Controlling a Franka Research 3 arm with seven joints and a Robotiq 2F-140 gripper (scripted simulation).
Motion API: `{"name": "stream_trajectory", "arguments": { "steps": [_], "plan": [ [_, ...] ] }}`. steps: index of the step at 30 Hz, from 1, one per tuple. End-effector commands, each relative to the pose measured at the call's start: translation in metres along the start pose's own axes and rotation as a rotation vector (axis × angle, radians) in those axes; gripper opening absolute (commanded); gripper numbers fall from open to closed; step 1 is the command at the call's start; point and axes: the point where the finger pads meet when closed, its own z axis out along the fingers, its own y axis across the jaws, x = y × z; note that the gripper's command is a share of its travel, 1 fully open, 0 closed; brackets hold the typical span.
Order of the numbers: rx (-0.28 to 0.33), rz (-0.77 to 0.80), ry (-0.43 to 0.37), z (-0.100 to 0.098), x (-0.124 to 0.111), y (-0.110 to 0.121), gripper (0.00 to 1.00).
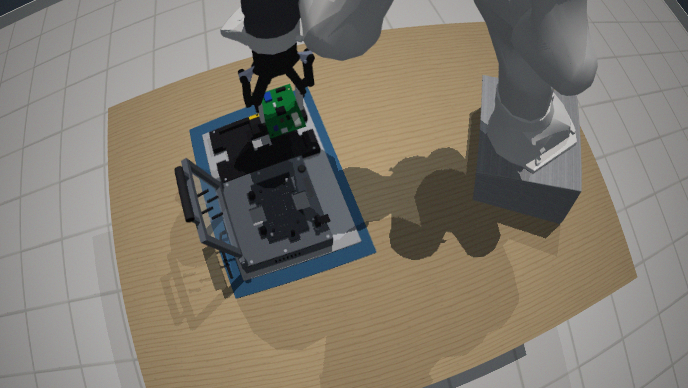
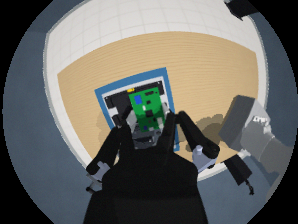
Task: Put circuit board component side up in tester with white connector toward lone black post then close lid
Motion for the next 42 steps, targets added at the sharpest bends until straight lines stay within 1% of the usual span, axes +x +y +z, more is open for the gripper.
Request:
{"name": "stream_trajectory", "arguments": {
  "steps": [1, 23, 32, 42],
  "plan": [
    [-0.003, 0.000, 0.000, 0.000, -0.001, 0.002, 0.46],
    [-0.003, 0.001, 0.000, 0.000, -0.004, 0.000, 0.46],
    [-0.003, 0.001, 0.000, -0.001, -0.011, -0.002, 0.46],
    [-0.003, 0.001, 0.000, -0.002, -0.031, -0.009, 0.46]
  ]
}}
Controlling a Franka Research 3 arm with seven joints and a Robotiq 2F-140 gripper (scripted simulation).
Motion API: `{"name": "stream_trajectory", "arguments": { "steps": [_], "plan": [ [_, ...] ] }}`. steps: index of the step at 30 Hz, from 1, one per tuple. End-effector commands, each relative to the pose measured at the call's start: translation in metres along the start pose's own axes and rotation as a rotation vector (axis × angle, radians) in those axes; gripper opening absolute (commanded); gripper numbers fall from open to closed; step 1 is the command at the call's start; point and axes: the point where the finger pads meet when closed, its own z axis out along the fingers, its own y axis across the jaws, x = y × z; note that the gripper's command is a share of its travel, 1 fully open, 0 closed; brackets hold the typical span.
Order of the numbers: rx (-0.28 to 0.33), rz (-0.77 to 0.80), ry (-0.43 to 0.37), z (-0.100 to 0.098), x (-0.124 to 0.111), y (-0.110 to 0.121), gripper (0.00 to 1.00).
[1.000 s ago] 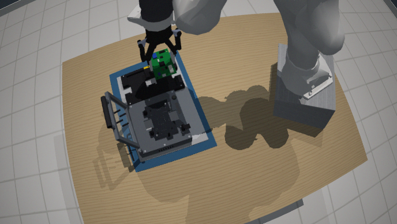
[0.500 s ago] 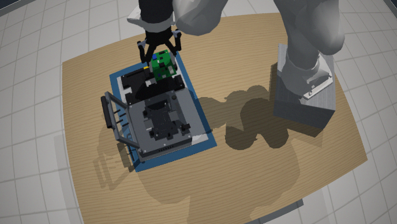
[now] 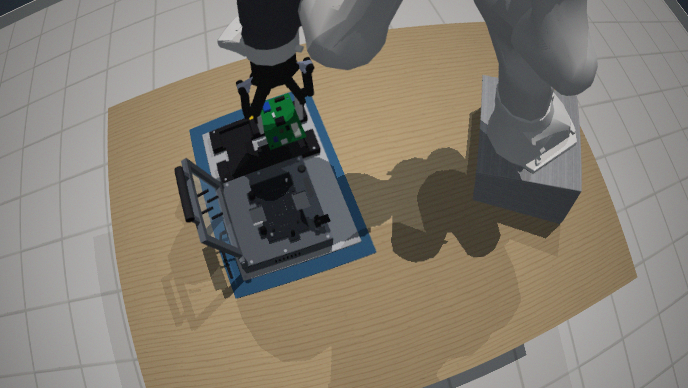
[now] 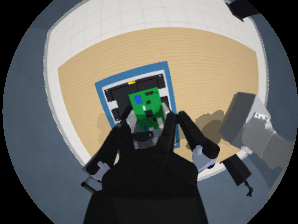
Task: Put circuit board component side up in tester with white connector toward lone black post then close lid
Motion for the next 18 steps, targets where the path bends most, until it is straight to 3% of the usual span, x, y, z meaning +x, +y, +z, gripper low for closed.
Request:
{"name": "stream_trajectory", "arguments": {
  "steps": [1, 18],
  "plan": [
    [-0.004, 0.019, 0.001, 0.000, -0.010, -0.002, 0.46],
    [-0.004, 0.019, 0.001, -0.004, -0.057, -0.018, 0.46]
  ]
}}
